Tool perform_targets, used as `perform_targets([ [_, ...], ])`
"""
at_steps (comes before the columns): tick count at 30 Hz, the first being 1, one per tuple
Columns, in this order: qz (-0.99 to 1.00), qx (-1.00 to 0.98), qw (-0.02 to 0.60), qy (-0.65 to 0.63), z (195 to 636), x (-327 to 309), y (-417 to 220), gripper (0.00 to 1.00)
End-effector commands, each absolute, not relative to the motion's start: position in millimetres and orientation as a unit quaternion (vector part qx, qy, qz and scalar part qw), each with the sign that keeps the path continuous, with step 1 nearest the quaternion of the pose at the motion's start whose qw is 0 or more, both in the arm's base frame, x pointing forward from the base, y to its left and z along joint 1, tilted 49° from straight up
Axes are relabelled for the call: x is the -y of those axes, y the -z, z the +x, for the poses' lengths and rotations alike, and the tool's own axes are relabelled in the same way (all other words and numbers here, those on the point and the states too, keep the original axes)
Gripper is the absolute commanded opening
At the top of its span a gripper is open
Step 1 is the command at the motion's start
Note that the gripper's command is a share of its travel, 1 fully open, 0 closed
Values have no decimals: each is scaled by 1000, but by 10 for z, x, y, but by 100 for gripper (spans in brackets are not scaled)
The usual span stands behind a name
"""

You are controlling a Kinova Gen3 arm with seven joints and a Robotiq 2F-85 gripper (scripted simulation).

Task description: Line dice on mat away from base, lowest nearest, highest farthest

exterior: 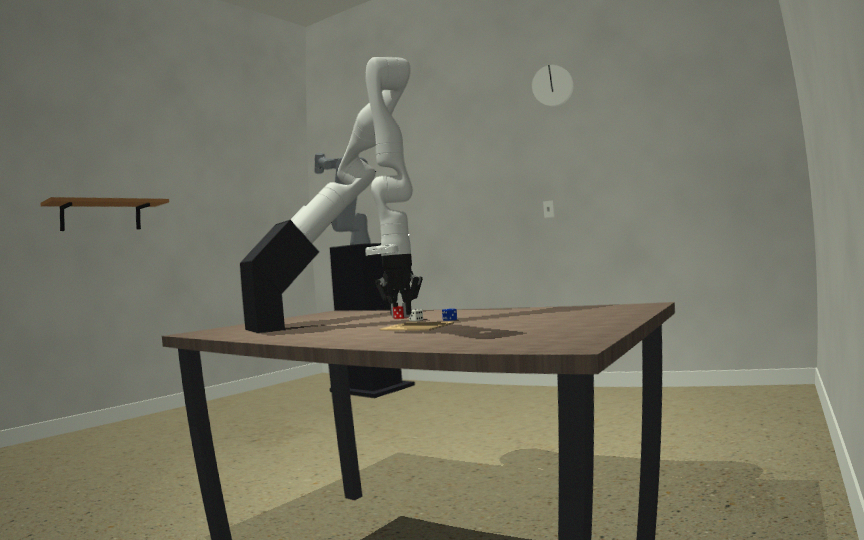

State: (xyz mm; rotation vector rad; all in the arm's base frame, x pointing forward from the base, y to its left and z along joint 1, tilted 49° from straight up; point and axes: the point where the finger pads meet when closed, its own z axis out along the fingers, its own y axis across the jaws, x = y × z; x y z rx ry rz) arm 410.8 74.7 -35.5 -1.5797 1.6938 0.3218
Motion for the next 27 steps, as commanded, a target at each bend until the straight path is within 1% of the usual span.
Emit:
perform_targets([
  [1,-623,-666,389,-131,4118,-850,452,26],
  [27,-624,-665,389,-133,4108,-875,458,26],
])
